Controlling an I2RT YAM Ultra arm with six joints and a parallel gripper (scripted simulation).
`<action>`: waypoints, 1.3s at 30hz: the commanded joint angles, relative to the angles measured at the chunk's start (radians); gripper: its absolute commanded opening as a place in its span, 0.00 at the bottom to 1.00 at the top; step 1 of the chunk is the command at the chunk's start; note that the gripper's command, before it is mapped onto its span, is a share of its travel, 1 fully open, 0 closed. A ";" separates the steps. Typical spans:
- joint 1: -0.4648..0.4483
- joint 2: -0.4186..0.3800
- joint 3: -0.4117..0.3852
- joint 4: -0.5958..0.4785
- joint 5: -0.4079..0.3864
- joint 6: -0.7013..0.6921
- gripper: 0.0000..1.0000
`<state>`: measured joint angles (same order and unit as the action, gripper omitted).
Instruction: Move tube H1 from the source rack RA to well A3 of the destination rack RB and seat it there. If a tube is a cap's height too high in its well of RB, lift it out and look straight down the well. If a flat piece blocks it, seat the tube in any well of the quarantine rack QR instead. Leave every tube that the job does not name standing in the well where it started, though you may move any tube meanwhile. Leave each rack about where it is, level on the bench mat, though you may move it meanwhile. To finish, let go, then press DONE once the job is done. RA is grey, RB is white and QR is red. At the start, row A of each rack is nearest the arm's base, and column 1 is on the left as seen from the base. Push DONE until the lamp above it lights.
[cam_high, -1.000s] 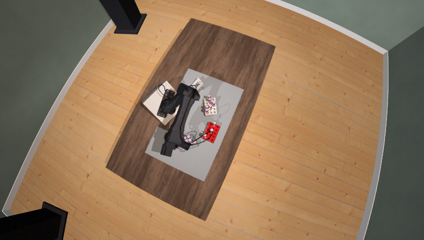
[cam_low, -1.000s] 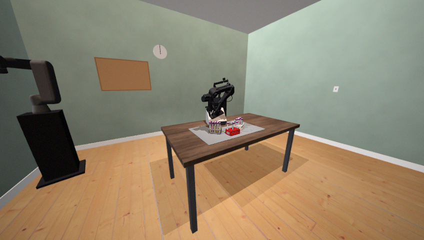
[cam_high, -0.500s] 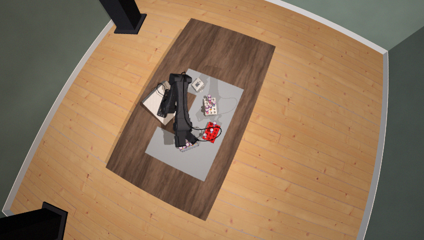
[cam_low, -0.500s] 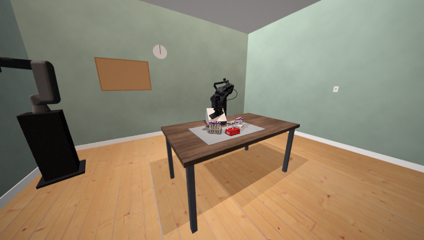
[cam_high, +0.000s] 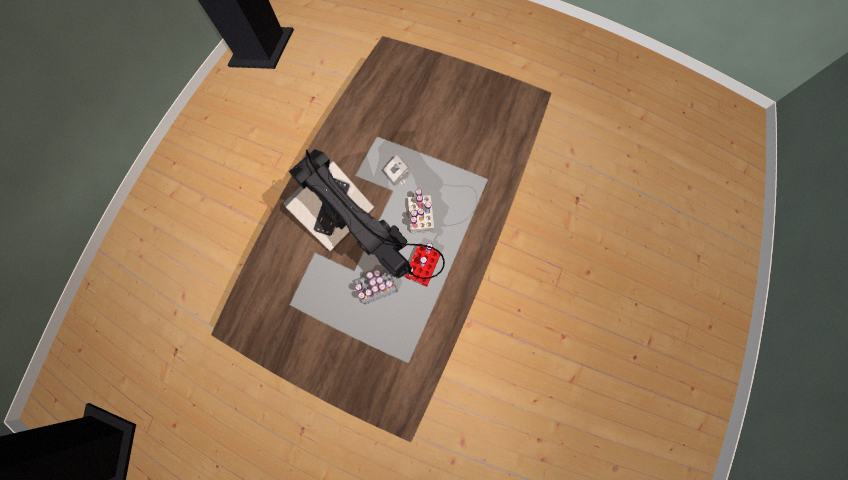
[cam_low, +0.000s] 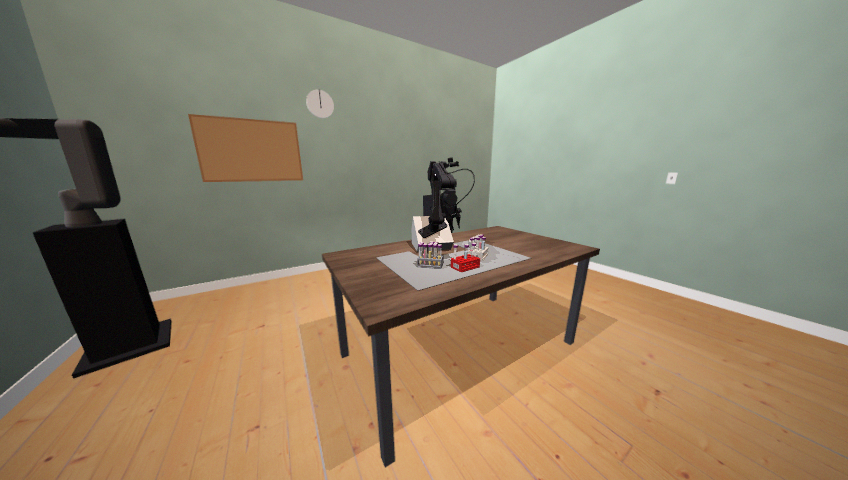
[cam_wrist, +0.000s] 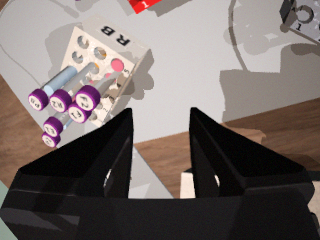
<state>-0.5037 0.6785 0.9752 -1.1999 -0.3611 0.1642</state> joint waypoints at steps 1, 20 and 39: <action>0.201 -0.004 0.008 0.065 0.173 0.295 0.30; 0.759 0.143 0.096 -0.058 0.771 0.850 0.30; 0.617 0.413 0.380 -0.038 0.706 0.735 0.30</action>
<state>0.1310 1.0557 1.2846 -1.2308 0.3630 0.9371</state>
